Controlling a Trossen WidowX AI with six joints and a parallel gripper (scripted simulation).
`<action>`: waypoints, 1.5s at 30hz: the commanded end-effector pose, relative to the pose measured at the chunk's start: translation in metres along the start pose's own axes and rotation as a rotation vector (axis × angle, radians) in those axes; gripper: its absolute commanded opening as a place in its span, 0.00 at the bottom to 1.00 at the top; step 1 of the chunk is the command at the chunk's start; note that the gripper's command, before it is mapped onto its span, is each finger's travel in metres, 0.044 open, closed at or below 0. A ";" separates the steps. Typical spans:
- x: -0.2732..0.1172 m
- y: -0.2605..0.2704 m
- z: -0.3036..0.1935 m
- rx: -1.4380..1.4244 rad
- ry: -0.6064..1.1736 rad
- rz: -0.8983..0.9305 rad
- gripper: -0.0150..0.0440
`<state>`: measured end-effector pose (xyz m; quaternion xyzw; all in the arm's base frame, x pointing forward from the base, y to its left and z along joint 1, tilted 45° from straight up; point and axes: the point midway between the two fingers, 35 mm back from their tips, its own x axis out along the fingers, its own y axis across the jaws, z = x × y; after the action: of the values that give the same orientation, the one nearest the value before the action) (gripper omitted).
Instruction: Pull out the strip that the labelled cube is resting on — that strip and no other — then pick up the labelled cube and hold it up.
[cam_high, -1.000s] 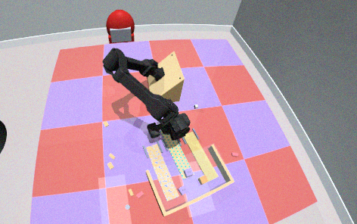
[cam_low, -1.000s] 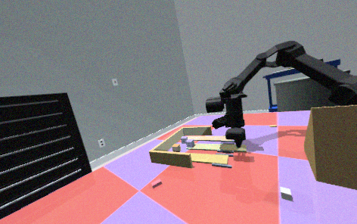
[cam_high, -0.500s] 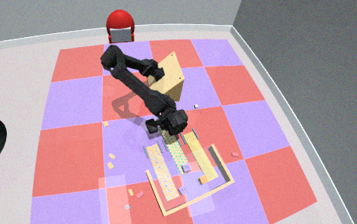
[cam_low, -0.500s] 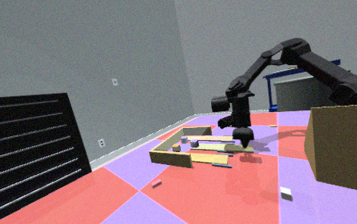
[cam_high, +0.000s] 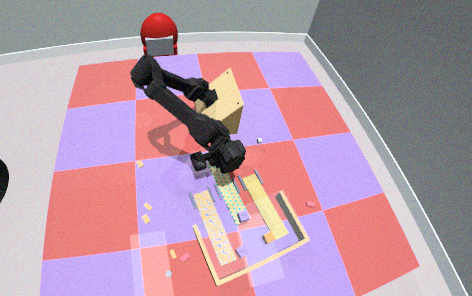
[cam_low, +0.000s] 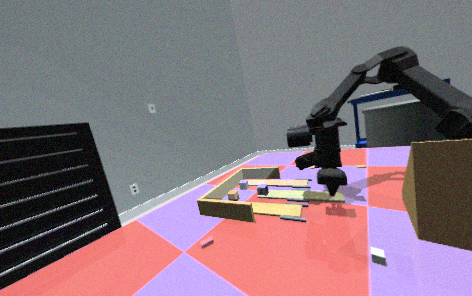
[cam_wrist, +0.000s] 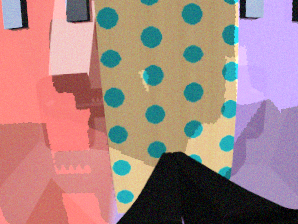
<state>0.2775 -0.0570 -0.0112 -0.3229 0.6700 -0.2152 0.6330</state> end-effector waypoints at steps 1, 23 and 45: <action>0.004 0.001 -0.012 -0.006 0.021 -0.001 0.25; 0.003 0.002 -0.046 -0.008 0.022 -0.001 0.25; 0.003 0.002 -0.079 -0.009 0.024 -0.001 0.25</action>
<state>0.2111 -0.0640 -0.0036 -0.3244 0.6689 -0.2162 0.6329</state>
